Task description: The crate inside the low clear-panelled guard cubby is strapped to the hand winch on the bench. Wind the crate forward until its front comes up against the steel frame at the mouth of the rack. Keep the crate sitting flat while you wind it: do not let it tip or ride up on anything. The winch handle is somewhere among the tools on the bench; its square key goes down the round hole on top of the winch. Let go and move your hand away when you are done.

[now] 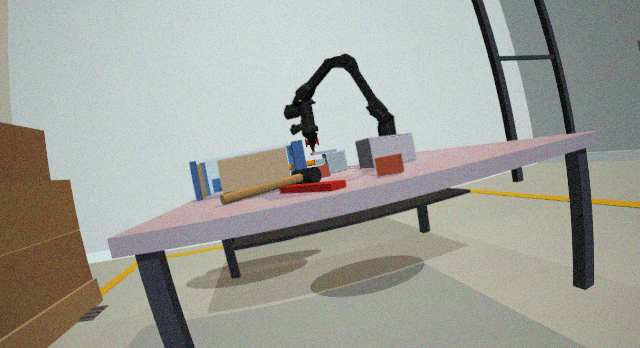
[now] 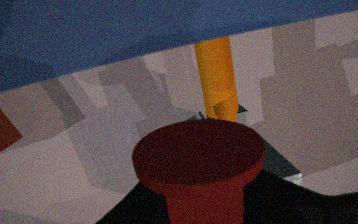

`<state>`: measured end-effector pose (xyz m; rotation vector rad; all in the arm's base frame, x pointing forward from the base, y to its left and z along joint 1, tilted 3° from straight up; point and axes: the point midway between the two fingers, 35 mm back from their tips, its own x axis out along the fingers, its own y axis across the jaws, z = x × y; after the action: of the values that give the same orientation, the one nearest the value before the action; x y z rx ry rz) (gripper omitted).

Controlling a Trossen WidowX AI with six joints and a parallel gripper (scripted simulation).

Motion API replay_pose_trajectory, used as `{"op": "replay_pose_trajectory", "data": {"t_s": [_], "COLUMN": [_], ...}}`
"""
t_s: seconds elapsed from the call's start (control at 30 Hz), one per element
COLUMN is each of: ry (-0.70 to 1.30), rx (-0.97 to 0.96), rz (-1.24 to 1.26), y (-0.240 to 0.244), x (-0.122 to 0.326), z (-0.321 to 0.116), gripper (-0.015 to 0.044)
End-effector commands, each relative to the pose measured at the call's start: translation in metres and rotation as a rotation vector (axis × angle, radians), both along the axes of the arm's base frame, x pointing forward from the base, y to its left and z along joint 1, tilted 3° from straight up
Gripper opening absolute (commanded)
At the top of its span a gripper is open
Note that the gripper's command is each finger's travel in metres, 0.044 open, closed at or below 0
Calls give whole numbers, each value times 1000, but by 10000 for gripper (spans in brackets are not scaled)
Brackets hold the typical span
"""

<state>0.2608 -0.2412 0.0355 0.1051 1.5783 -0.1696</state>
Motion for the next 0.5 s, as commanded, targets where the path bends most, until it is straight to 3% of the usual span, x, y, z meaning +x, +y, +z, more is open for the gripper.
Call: {"op": "replay_pose_trajectory", "data": {"t_s": [0.0, 0.47], "ry": [14, 14], "rx": [32, 33], "rz": [2, 2], "y": [15, 31], "x": [-5, -14], "z": [-2, -2], "gripper": [0, 0]}}
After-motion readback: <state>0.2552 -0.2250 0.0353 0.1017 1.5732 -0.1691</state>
